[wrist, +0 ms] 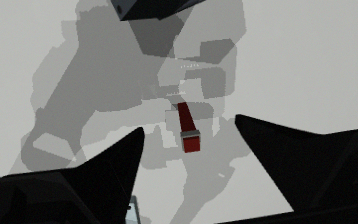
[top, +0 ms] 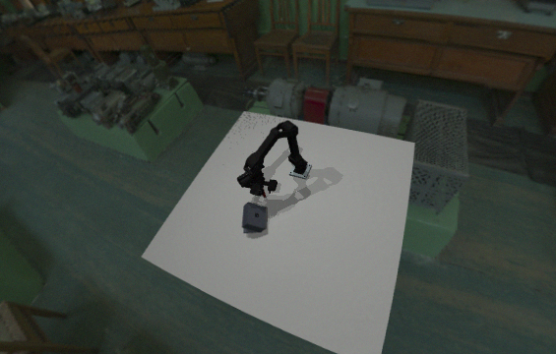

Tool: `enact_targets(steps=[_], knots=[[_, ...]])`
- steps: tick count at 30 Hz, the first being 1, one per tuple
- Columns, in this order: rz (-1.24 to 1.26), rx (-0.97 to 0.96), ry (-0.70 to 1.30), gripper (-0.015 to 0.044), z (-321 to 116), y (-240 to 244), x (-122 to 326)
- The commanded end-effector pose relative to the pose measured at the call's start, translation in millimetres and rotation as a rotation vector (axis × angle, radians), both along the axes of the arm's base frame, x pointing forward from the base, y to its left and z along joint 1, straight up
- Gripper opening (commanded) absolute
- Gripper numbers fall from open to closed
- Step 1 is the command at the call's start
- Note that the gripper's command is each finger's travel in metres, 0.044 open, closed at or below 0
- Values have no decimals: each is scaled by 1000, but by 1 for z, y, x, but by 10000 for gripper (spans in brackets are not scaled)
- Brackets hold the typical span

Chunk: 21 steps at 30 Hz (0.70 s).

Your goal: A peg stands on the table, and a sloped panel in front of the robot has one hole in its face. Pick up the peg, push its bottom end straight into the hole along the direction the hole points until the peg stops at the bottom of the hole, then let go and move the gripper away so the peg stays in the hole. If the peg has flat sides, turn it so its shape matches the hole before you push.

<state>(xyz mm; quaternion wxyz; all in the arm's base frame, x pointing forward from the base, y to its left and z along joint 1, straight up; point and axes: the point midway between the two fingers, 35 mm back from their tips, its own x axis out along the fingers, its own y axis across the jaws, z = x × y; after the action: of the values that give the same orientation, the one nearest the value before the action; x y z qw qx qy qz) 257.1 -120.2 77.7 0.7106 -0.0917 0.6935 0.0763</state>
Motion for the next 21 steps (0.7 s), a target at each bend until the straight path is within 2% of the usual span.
enact_targets(steps=[1, 8, 21], knots=[[6, 7, 6, 440, -9, 1, -1], [6, 7, 6, 440, -15, 2, -2], [1, 2, 3, 99, -11, 1, -1]])
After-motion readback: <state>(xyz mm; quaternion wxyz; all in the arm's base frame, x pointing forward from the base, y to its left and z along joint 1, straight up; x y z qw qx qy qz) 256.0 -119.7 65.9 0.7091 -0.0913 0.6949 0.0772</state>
